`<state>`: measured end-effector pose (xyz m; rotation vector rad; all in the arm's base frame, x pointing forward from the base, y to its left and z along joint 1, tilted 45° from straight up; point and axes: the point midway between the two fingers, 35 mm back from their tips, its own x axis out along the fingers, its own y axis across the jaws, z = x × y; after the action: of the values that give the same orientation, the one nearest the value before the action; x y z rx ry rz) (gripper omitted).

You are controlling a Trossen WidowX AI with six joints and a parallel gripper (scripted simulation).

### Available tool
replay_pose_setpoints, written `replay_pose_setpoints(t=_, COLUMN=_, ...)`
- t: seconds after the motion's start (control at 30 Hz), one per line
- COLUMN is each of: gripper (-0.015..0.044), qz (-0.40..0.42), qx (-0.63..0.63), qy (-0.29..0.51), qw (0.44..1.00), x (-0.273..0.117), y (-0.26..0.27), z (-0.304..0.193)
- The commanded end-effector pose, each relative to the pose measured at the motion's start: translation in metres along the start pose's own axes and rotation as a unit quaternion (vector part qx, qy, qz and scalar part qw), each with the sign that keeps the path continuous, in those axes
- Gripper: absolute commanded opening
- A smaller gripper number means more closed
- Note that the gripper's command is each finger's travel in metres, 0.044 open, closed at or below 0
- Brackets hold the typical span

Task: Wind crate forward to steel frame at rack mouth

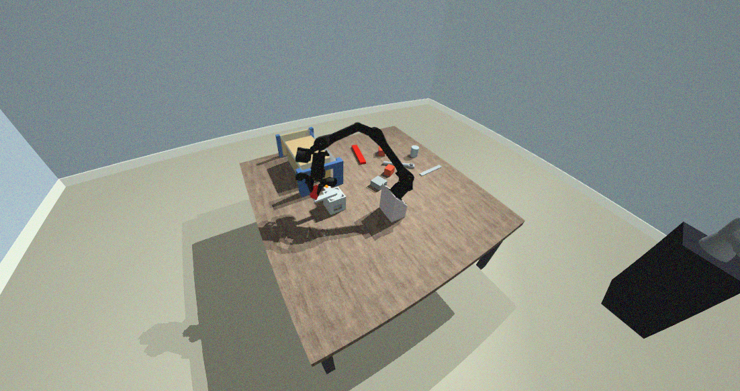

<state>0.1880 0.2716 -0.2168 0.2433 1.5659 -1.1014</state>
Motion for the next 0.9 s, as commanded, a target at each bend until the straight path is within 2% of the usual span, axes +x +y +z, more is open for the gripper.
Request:
replay_pose_setpoints(t=0.0, gripper=0.0, qz=-0.024, qx=-0.008, qy=0.007, qw=1.0, x=0.008, y=-0.02, z=-0.015)
replay_pose_setpoints(t=0.87, gripper=0.0, qz=-0.026, qx=-0.008, qy=0.007, qw=1.0, x=0.013, y=-0.06, z=-0.028)
